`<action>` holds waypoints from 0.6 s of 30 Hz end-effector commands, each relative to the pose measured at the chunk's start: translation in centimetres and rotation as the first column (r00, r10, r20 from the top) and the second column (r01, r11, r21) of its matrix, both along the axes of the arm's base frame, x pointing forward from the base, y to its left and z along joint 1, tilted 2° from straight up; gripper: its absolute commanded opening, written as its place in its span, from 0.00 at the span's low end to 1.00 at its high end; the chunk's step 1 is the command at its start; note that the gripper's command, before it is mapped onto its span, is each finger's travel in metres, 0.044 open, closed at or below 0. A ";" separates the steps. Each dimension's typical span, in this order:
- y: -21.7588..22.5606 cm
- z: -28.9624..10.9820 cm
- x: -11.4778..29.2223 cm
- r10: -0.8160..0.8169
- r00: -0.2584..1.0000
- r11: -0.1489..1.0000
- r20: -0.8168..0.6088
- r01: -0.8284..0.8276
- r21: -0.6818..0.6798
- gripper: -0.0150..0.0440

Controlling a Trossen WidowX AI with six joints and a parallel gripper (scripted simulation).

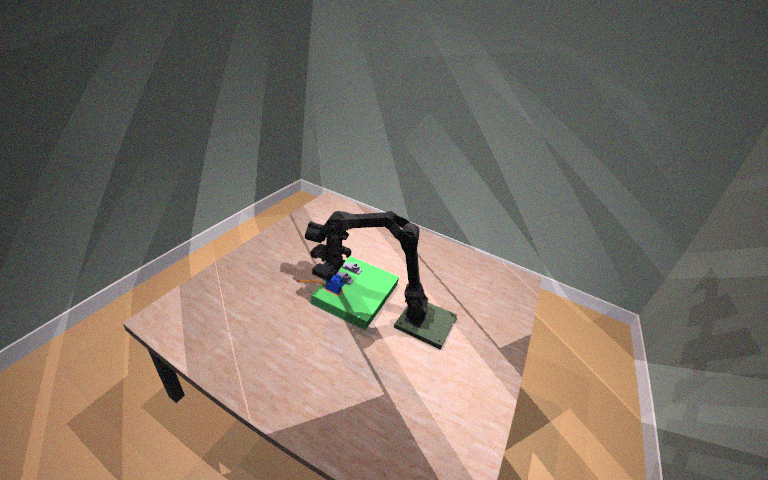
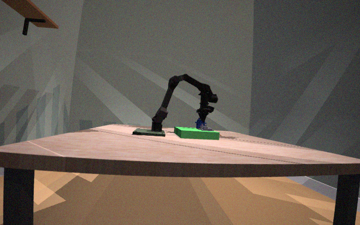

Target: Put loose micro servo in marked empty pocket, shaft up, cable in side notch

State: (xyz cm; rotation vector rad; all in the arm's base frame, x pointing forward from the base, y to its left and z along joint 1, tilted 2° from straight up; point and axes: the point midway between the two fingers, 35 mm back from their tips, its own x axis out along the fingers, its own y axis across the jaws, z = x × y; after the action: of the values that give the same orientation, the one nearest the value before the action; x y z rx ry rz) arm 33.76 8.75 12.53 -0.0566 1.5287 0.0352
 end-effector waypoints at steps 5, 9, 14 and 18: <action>-0.1 -0.7 0.1 0.003 1.000 1.000 0.003 -0.003 -0.004 0.25; -0.1 -1.1 0.1 0.003 1.000 1.000 0.003 -0.003 -0.004 0.25; -0.1 -1.6 0.1 0.003 1.000 1.000 0.003 -0.003 -0.004 0.25; -0.1 -2.0 0.2 0.003 1.000 1.000 0.003 -0.003 -0.005 0.25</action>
State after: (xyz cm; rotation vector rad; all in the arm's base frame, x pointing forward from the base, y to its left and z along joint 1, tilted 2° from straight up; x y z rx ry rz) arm 33.91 8.68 10.78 -0.0601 1.5252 0.0343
